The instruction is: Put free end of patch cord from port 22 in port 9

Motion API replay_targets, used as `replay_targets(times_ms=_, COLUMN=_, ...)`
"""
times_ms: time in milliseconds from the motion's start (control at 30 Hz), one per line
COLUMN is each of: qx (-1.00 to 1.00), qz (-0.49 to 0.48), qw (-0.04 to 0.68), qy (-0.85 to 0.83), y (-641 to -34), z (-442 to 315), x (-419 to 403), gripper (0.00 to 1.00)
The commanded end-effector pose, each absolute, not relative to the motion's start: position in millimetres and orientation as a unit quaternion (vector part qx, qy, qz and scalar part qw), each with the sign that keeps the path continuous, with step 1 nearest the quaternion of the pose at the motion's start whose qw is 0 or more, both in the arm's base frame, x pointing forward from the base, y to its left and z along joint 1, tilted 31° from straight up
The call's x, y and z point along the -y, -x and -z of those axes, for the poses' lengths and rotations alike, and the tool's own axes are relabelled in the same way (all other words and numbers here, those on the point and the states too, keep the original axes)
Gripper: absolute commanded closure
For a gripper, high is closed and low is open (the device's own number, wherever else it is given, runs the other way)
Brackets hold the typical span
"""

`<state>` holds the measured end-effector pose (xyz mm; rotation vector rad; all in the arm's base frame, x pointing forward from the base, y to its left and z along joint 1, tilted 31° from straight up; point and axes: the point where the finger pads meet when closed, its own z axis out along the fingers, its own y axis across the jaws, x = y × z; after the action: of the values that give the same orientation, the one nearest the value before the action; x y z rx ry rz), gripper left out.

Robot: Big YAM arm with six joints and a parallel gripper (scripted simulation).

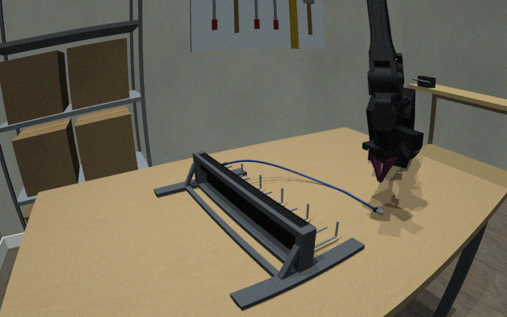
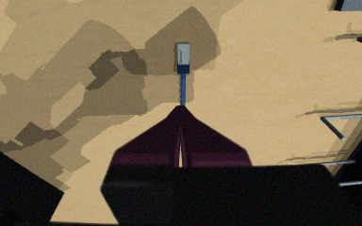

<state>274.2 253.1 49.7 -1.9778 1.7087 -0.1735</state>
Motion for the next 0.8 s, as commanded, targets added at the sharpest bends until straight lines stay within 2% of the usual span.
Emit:
replay_targets(times_ms=0, qx=-0.625, qz=0.066, qw=0.284, qy=0.724, y=-286.2, z=-74.2, x=-263.9, gripper=1.00)
replay_targets(times_ms=767, qx=-0.628, qz=0.066, qw=0.286, qy=0.721, y=-287.4, z=-75.3, x=-264.0, gripper=1.00)
